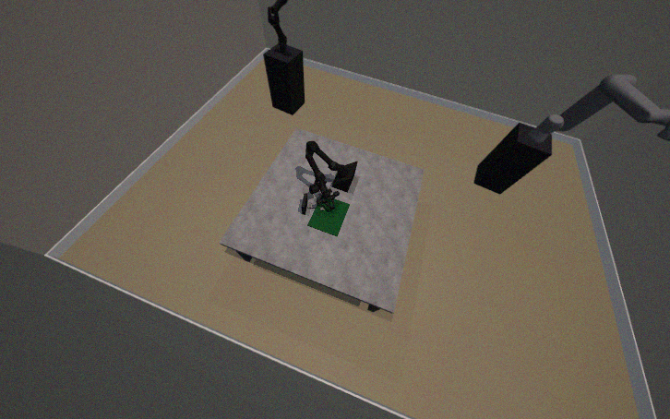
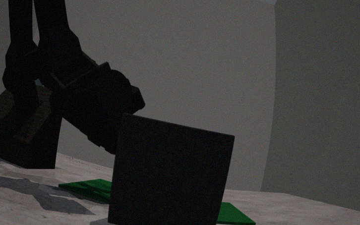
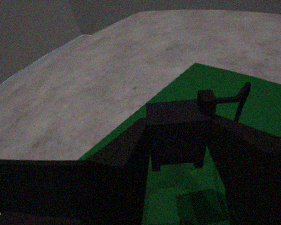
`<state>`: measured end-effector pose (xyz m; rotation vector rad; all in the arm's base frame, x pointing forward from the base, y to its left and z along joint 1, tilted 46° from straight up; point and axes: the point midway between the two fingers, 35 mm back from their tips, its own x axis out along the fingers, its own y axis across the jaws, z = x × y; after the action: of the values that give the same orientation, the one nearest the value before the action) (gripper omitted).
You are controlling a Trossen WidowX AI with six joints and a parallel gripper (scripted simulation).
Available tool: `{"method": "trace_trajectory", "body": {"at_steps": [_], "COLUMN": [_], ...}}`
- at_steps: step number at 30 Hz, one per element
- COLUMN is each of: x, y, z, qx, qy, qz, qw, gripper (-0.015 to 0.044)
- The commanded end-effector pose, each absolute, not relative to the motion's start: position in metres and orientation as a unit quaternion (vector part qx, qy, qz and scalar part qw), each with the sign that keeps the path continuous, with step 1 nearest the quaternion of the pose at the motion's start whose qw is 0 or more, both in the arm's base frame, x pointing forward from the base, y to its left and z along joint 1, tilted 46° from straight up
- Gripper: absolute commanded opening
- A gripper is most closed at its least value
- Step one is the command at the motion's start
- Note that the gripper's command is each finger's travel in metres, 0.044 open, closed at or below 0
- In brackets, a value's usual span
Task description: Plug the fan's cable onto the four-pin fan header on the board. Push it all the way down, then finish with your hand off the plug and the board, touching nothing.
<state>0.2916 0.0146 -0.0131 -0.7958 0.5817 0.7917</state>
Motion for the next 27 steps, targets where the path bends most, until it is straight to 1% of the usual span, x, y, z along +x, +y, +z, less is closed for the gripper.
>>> {"method": "trace_trajectory", "body": {"at_steps": [1, 13, 27], "x": [0.287, 0.280, 0.283], "y": [0.015, 0.012, 0.015], "z": [-0.009, 0.005, 0.007], "qx": [-0.381, -0.409, -0.406], "qy": [0.245, 0.173, 0.183], "qz": [0.374, 0.371, 0.369], "qw": [0.810, 0.815, 0.816], "gripper": [0.0000, 0.0000, 0.0000]}}
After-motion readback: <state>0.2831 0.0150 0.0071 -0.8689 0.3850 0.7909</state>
